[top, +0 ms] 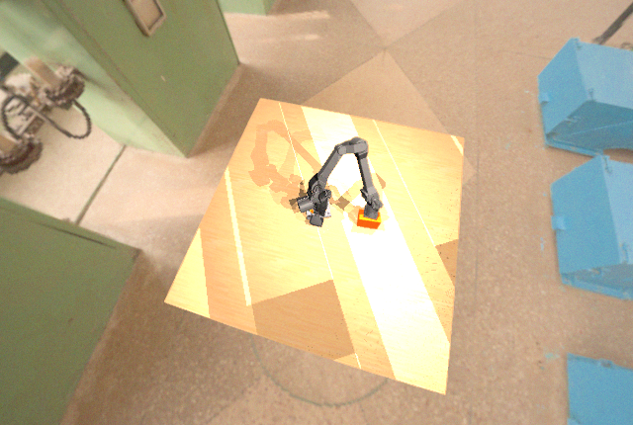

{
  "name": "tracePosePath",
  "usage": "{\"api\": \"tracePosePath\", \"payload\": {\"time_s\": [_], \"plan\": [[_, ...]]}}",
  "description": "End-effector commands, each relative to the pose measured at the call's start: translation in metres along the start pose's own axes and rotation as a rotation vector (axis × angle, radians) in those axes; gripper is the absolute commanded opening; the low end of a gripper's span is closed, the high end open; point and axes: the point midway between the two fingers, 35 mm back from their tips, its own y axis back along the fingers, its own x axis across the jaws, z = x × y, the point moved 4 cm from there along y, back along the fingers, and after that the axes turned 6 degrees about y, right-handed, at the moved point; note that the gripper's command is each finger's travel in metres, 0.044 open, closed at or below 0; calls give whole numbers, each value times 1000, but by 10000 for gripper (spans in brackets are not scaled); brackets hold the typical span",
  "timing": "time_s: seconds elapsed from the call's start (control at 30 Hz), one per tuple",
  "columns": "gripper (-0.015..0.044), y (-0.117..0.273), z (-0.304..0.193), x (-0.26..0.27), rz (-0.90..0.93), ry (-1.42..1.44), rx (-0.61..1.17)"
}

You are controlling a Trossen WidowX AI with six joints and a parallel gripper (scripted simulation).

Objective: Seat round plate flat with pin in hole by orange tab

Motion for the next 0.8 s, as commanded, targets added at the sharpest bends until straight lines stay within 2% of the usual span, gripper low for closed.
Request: {"api": "tracePosePath", "payload": {"time_s": [0.0, 0.77], "plan": [[0, -2, 6, 4, -4, 8, 1], [0, -1, 34, 7, -4, 7, 0]]}}
